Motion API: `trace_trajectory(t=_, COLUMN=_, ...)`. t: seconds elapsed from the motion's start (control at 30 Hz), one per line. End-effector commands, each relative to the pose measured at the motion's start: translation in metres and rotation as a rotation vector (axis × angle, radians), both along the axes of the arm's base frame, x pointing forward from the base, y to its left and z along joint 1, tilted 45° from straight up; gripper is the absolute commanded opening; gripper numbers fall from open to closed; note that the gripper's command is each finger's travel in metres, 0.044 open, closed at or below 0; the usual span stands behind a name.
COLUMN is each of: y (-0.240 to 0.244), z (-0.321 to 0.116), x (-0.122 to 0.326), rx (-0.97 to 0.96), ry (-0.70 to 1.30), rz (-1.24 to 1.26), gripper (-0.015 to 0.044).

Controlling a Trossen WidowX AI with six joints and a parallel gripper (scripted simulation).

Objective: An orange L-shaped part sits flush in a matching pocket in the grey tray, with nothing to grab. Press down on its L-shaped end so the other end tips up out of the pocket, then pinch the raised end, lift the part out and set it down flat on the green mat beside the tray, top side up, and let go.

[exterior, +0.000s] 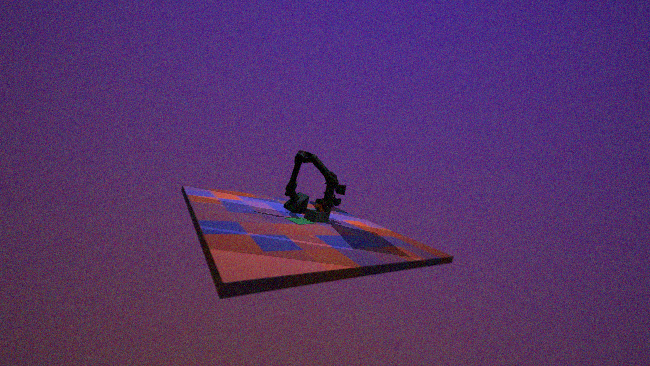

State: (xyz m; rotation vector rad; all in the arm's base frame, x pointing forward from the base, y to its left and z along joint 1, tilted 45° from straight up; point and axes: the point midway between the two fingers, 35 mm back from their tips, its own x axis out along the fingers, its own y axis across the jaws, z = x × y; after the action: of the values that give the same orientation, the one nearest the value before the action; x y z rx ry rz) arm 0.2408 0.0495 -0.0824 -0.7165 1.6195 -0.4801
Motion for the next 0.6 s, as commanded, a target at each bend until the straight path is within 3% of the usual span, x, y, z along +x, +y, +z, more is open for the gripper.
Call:
trace_trajectory(t=0.0, y=-0.0036, z=-0.0001, x=-0.0018, rx=-0.01, ry=0.007, rz=0.002, gripper=0.018)
trace_trajectory(t=0.57, y=0.0034, z=0.0003, x=-0.0008, rx=-0.002, ry=0.002, rz=0.001, gripper=0.018)
